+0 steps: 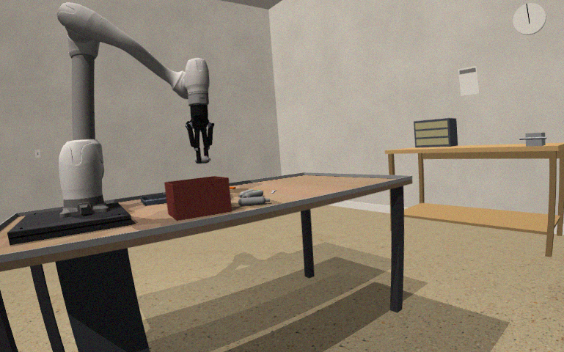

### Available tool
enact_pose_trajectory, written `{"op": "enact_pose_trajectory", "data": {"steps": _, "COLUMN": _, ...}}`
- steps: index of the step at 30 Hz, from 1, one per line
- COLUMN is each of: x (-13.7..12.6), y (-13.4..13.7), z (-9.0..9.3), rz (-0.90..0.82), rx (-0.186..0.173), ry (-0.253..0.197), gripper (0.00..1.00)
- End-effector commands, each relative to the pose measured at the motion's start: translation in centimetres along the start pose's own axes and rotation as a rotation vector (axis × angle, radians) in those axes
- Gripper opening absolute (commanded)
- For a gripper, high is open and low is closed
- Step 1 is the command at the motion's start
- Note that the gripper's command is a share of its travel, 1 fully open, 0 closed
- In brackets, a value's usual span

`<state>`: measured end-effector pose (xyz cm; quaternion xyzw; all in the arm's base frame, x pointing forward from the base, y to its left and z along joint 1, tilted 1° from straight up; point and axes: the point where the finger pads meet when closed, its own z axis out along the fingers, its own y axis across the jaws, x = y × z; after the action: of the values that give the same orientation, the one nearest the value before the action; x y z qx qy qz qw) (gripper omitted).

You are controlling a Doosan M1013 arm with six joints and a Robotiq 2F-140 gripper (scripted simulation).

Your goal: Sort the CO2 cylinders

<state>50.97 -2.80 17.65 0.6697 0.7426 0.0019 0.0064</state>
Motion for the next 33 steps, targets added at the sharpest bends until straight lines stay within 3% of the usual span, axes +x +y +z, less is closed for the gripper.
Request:
{"op": "enact_pose_trajectory", "data": {"steps": 1, "x": -6.3, "y": -3.1, "z": -0.1, "rz": -0.002, "rx": -0.003, "ry": 0.004, "gripper": 0.1}}
{"op": "enact_pose_trajectory", "data": {"steps": 6, "x": -11.7, "y": -7.5, "z": 0.0, "rz": -0.002, "rx": -0.003, "ry": 0.003, "gripper": 0.1}}
{"op": "enact_pose_trajectory", "data": {"steps": 8, "x": -11.7, "y": -7.5, "z": 0.0, "rz": -0.002, "rx": -0.003, "ry": 0.003, "gripper": 0.1}}
{"op": "enact_pose_trajectory", "data": {"steps": 9, "x": -14.8, "y": -10.0, "z": 0.1, "rz": -0.002, "rx": -0.003, "ry": 0.003, "gripper": 0.1}}
{"op": "enact_pose_trajectory", "data": {"steps": 14, "x": -19.5, "y": -13.7, "z": 0.1, "rz": -0.002, "rx": -0.003, "ry": 0.003, "gripper": 0.1}}
{"op": "enact_pose_trajectory", "data": {"steps": 33, "x": -19.5, "y": -13.7, "z": 1.3, "rz": -0.002, "rx": -0.003, "ry": 0.003, "gripper": 0.1}}
